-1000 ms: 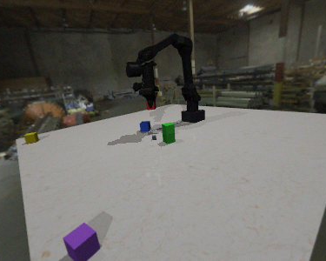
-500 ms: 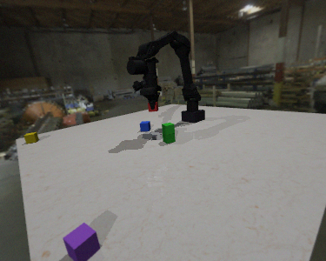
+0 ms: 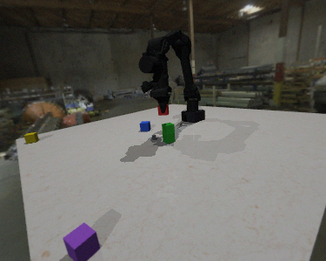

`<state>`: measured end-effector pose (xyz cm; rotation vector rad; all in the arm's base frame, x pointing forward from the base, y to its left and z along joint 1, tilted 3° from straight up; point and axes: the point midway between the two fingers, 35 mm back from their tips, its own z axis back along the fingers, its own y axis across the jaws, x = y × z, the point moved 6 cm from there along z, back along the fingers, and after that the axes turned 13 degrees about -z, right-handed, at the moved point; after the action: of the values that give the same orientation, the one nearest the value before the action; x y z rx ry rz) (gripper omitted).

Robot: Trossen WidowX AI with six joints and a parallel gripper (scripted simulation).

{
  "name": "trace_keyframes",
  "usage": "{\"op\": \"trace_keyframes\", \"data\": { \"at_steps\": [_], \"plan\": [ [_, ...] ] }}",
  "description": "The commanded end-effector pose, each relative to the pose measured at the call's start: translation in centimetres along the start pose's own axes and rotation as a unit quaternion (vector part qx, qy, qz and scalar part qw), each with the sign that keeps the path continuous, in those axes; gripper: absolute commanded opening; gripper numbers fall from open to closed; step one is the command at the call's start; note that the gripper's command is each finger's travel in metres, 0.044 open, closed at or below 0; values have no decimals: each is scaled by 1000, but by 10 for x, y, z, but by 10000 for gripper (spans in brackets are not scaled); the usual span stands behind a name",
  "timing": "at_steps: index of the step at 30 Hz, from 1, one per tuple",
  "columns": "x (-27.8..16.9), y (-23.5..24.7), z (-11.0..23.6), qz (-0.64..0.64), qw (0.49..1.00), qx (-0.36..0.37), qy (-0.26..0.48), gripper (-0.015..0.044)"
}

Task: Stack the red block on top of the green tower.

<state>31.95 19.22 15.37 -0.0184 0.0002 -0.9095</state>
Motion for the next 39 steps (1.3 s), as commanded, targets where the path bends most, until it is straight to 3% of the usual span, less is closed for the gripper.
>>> {"op": "trace_keyframes", "data": {
  "at_steps": [1,18,39],
  "plan": [
    [-17,10,-3,-2,1000,-3,2,0],
    [-18,10,-40,-2,1000,-3,2,0],
    [-18,10,-41,-2,1000,-3,2,0]
  ]
}}
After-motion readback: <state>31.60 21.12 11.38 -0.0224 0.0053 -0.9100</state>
